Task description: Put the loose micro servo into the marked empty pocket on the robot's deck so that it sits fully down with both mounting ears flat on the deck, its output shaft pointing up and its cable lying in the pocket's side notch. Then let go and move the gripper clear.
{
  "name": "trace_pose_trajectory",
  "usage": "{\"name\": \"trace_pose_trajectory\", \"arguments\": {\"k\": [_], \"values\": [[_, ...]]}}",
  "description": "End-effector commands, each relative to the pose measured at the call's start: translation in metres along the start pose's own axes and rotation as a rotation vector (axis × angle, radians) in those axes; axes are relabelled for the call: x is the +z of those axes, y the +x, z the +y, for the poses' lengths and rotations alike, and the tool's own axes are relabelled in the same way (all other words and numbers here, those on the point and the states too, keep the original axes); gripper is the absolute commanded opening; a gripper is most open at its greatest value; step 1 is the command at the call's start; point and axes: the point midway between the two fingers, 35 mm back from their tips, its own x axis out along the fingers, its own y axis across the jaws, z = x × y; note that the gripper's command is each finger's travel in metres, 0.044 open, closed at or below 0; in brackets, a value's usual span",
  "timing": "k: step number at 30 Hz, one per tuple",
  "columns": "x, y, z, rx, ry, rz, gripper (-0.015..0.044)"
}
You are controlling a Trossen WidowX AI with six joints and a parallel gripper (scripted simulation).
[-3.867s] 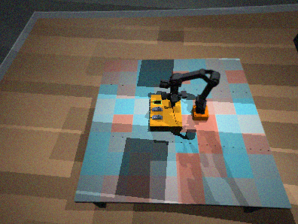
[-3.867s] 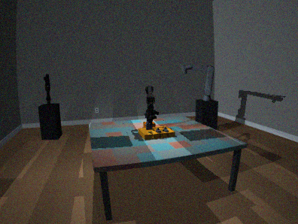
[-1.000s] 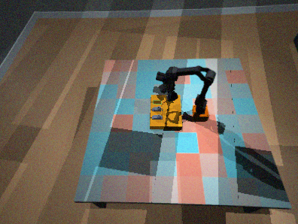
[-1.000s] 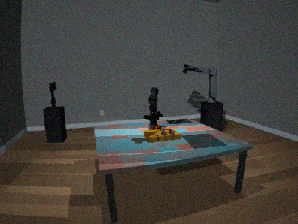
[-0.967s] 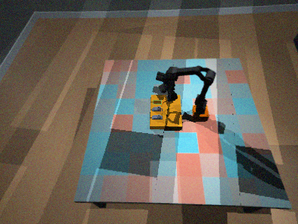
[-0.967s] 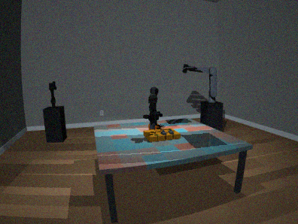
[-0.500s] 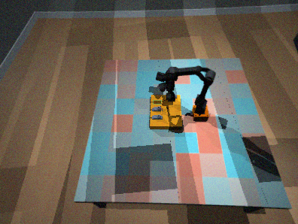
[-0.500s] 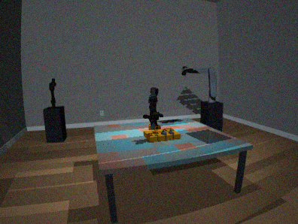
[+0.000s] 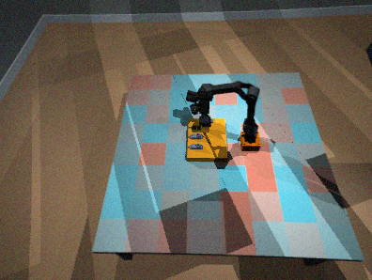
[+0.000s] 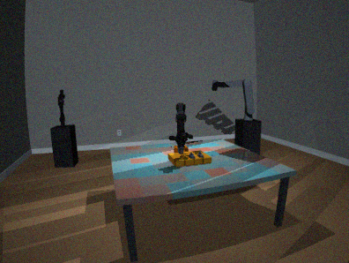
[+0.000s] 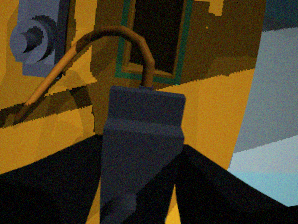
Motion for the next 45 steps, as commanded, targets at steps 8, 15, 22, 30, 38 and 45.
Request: {"name": "trace_pose_trajectory", "arguments": {"k": [8,15,22,30,38,45], "values": [[0.046,-0.003,-0.001,-0.006,0.006,-0.009,0.0],[0.062,-0.003,-0.001,-0.006,0.006,-0.01,0.0],[0.063,0.003,-0.001,-0.006,0.006,-0.01,0.0],[0.064,0.016,-0.001,-0.006,0.006,-0.01,0.0],[0.064,0.017,-0.001,-0.006,0.006,-0.01,0.0],[0.064,0.018,-0.001,-0.006,0.006,-0.01,0.0]]}}
